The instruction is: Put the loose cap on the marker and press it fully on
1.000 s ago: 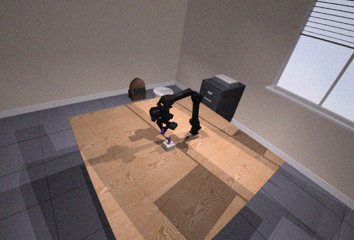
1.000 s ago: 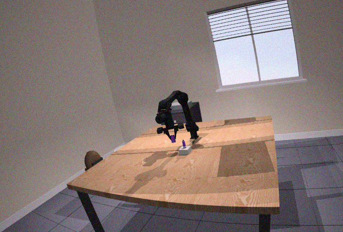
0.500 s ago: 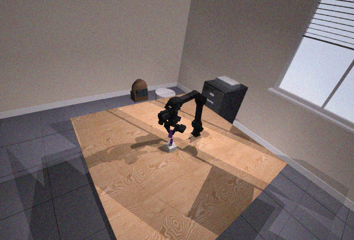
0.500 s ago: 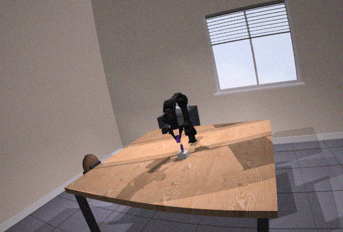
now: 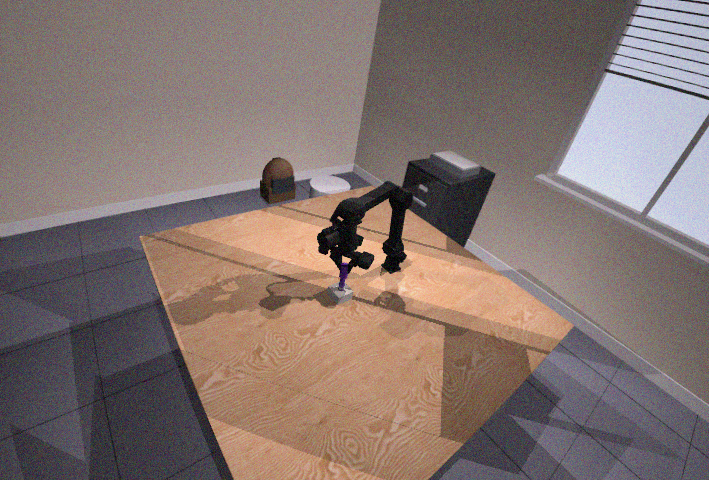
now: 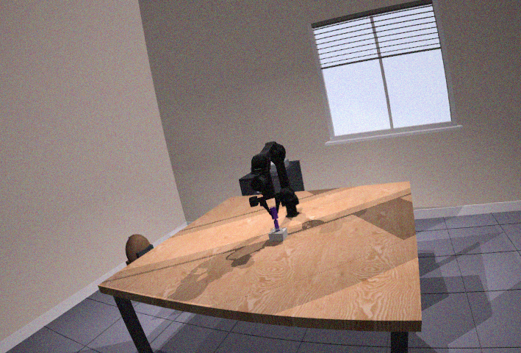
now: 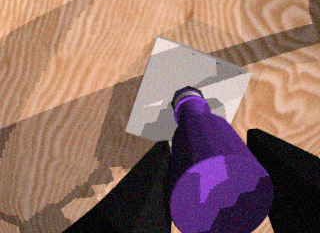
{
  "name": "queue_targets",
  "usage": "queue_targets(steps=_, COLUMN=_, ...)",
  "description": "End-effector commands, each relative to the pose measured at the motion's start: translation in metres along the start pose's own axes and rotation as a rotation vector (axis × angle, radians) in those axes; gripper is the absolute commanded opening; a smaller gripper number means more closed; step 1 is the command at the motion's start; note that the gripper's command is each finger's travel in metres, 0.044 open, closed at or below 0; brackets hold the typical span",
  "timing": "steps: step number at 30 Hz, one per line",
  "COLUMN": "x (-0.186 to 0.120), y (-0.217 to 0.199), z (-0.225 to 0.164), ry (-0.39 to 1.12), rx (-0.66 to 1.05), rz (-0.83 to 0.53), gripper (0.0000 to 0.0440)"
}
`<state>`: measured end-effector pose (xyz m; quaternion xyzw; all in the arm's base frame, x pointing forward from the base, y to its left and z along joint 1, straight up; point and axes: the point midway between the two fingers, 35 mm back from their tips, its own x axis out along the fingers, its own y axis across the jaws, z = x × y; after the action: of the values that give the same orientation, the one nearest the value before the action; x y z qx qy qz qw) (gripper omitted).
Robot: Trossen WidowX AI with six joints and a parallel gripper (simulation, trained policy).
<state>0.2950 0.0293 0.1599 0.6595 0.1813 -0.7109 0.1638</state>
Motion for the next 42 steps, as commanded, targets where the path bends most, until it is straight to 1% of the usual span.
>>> queue_targets(steps=1, x=0.008, y=-0.001, z=0.0, ry=-0.01, rx=-0.001, rz=-0.012, gripper=0.0011)
queue_targets(steps=16, x=0.048, y=0.002, z=-0.002, ry=-0.037, rx=-0.056, rz=-0.037, gripper=0.0003)
queue_targets(steps=19, x=0.054, y=0.002, z=0.0, ry=-0.05, rx=-0.063, rz=-0.034, gripper=0.0081)
queue_targets(steps=23, x=0.06, y=-0.001, z=0.009, ry=-0.084, rx=-0.074, rz=-0.055, gripper=0.0098)
queue_targets(steps=32, x=0.061, y=-0.002, z=0.011, ry=-0.091, rx=-0.075, rz=-0.059, gripper=0.0147)
queue_targets(steps=37, x=0.062, y=-0.005, z=0.017, ry=-0.109, rx=-0.081, rz=-0.074, gripper=0.0181)
queue_targets(steps=39, x=0.061, y=-0.007, z=0.02, ry=-0.109, rx=-0.084, rz=-0.077, gripper=0.0217)
queue_targets(steps=42, x=0.059, y=-0.008, z=0.023, ry=-0.105, rx=-0.091, rz=-0.075, gripper=0.0296)
